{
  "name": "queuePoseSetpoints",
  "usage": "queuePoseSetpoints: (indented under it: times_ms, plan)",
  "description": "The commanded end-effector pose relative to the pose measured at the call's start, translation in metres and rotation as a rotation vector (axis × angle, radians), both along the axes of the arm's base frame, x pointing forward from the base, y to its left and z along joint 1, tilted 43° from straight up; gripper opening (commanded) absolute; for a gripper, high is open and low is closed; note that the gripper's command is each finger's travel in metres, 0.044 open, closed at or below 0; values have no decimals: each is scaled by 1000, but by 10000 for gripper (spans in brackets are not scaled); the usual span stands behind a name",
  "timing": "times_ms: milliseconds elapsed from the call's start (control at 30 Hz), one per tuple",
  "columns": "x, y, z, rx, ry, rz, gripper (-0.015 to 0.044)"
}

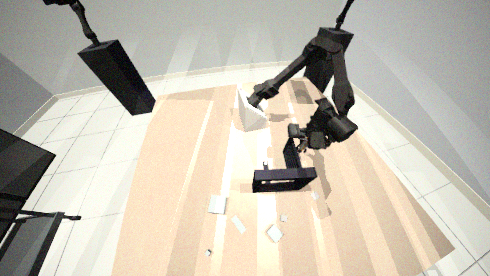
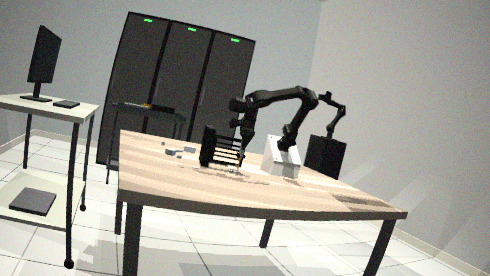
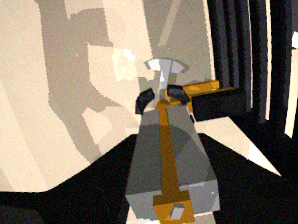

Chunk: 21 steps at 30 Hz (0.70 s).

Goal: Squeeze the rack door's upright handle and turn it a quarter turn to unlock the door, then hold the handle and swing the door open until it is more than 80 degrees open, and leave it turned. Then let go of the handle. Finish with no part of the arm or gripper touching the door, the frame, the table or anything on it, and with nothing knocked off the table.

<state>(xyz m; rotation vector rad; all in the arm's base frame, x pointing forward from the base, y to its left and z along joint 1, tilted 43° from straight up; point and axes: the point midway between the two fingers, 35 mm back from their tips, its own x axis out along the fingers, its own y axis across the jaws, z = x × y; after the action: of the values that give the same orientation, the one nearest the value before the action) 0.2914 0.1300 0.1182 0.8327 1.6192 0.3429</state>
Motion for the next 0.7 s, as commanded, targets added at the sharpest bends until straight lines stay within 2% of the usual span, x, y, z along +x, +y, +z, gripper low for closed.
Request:
queuePoseSetpoints:
  times_ms: [0, 67, 667]
  plan:
    - [0, 0, 0, 2, 4, -4, 252]
    - [0, 0, 0, 2, 4, -4, 287]
    - [3, -18, 19, -2, 3, -3, 287]
